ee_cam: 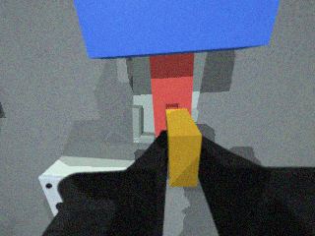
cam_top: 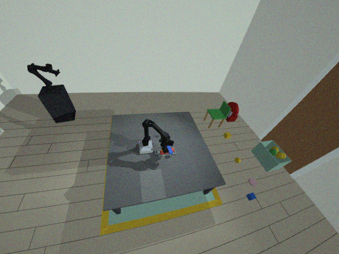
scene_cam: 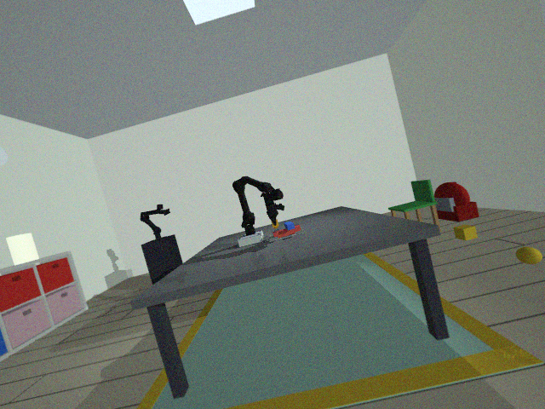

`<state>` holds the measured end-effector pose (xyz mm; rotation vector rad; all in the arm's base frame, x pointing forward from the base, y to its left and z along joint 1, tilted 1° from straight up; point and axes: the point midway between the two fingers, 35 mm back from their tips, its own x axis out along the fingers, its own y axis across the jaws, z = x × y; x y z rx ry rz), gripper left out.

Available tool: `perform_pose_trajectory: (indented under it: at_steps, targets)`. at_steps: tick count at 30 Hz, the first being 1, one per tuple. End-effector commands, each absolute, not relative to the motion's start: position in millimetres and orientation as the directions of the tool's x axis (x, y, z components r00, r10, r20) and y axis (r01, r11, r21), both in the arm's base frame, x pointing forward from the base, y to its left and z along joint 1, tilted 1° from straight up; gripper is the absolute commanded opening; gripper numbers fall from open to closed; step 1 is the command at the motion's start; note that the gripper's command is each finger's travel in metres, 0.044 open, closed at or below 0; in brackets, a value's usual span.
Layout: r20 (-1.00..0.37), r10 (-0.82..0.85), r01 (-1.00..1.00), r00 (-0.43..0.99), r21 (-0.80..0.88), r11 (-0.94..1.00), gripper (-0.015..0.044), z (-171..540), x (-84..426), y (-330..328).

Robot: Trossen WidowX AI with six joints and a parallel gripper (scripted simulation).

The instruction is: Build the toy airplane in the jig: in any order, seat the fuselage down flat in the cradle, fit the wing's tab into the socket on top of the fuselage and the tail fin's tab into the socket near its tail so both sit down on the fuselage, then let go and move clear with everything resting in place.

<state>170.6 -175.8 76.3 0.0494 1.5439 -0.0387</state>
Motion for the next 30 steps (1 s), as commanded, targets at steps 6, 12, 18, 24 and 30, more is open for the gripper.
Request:
perform_pose_trajectory:
  at_steps: [6, 12, 18, 24, 30]
  targets:
    - [-1.0, 0.006, 0.051, 0.029, 0.007, 0.999, 0.0065, 62.4, 171.6, -176.0]
    - [-1.0, 0.006, 0.051, 0.029, 0.007, 0.999, 0.0065, 52.8, 171.6, -175.6]
    - [-1.0, 0.008, 0.053, 0.025, 0.009, 0.999, 0.0058, 50.6, 170.9, -175.1]
    - [-1.0, 0.008, 0.053, 0.025, 0.009, 0.999, 0.0, 50.6, 170.9, -175.1]
    - [-1.0, 0.008, 0.053, 0.025, 0.009, 0.999, 0.0079, 50.6, 170.9, -175.1]
